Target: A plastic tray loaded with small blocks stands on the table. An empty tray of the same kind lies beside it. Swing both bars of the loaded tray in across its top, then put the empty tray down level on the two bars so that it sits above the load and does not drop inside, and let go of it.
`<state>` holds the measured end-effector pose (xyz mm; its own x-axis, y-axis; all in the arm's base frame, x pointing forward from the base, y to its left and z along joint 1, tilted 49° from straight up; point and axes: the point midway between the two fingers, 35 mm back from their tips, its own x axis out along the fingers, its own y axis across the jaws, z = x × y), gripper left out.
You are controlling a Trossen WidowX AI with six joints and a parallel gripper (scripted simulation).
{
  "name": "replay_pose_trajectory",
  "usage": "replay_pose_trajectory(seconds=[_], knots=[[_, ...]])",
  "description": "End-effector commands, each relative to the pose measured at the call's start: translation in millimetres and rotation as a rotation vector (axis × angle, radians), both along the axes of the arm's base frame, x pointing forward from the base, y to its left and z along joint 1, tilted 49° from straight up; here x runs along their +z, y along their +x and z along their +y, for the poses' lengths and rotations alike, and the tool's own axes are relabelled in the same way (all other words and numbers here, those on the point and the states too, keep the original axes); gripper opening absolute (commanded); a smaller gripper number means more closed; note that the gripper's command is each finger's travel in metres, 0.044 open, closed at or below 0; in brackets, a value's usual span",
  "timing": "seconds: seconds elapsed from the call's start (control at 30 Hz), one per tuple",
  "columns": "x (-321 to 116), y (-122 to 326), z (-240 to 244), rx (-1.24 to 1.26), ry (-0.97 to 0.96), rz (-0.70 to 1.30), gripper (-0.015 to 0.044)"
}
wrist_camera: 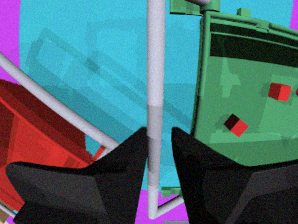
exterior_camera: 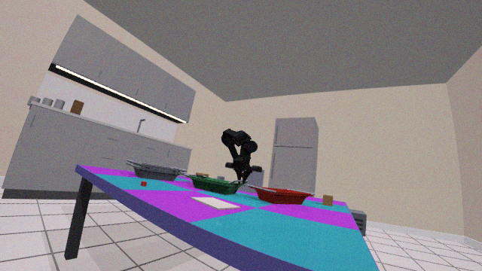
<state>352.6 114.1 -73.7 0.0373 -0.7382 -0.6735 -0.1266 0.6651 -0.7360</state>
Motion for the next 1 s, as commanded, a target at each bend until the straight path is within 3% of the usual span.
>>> replay_pose_trajectory(seconds=[0.0,0.6,0.97], knots=[[16,4,-5,-0.009,-0.006,-0.013,0.0085],[40,11,-52,-0.009,-0.009,-0.013,0.0085],[64,11,-16,-0.009,-0.007,-0.012,0.0085]])
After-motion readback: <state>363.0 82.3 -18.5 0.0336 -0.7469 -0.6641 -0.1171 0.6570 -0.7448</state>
